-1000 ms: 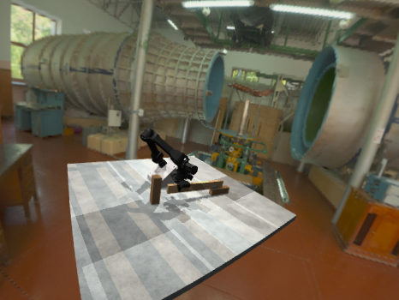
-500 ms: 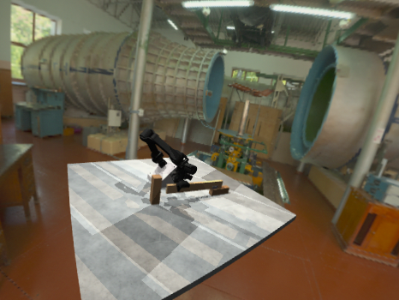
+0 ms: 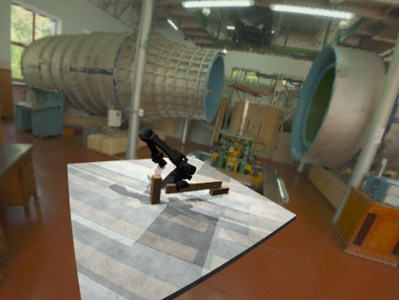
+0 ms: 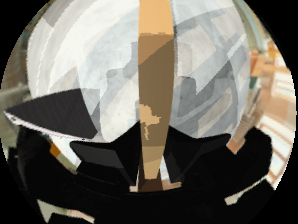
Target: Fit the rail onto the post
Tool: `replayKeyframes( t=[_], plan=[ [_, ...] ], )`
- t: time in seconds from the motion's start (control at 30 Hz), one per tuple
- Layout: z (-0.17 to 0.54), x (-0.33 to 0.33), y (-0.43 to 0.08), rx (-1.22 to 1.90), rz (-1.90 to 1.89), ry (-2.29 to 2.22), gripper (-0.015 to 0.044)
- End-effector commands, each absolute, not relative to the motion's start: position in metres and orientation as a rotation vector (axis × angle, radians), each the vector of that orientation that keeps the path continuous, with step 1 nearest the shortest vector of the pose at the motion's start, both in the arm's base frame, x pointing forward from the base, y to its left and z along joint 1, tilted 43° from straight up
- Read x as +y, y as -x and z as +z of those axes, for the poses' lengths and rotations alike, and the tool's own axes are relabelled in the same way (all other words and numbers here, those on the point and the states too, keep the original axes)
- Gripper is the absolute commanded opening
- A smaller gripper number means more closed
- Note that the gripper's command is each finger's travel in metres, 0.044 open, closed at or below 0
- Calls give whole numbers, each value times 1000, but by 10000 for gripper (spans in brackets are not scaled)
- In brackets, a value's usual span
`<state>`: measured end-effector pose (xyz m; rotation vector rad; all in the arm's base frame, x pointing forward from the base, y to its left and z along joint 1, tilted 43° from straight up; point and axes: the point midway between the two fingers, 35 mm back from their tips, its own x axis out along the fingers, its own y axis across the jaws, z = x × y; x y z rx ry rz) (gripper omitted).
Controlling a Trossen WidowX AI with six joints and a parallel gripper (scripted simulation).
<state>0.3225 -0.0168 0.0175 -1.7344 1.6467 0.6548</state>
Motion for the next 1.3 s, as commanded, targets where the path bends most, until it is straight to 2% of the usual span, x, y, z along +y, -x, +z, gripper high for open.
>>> replayKeyframes(
  t=[0.0, 1.27],
  plan=[
    [19, -17, -323, 1641, 656, 1739, 0],
    [28, -26, -322, 1641, 655, 1739, 0]
  ],
)
